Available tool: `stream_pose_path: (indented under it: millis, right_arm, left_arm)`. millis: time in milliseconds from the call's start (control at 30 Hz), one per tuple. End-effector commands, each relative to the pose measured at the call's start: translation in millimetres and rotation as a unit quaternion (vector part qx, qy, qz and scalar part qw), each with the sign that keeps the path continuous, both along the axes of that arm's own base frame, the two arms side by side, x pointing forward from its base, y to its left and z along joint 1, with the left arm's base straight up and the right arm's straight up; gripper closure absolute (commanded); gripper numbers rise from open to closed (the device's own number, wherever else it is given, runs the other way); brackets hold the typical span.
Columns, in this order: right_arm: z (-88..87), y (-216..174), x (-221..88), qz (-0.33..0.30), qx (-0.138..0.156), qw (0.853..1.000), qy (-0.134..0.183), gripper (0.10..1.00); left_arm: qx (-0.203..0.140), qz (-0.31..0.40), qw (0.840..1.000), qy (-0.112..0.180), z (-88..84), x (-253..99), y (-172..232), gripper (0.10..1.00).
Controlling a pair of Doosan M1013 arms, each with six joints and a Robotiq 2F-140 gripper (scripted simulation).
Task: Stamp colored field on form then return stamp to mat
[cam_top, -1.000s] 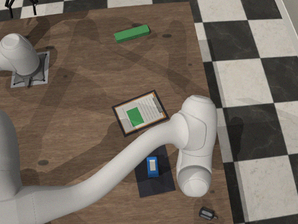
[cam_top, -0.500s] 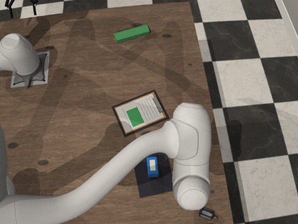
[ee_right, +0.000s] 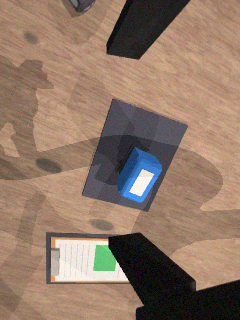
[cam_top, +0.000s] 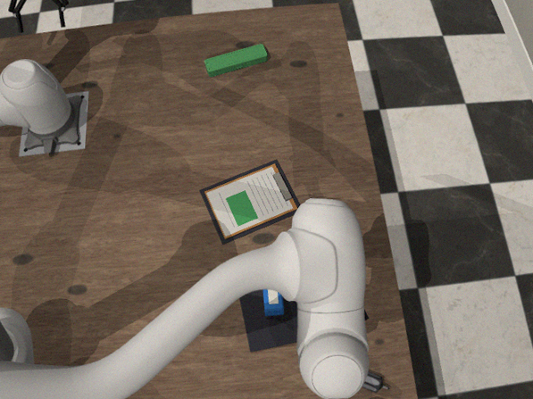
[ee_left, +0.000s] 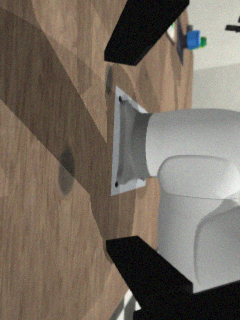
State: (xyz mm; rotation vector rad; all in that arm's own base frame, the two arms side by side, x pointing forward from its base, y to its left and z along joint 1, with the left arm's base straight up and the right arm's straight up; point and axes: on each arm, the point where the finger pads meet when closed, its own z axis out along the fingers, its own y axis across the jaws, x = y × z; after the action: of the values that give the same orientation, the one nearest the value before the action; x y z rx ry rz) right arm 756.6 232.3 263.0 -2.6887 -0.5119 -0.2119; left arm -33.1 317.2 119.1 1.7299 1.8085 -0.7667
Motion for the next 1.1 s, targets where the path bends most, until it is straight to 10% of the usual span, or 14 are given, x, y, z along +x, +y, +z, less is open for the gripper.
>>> stream_pose_path:
  millis: [0,1067]
  right_arm:
    - [6.2,-30,-13,-0.020,-0.024,0.999,0.014,0.098]
    - [57.3,-229,-107,-0.180,-0.194,0.961,0.077,0.098]
  left_arm:
    - [0.001,0.001,1.000,-0.005,1.8,2,4,0.098]
    - [0.001,0.001,1.000,-0.005,1.8,2,4,0.098]
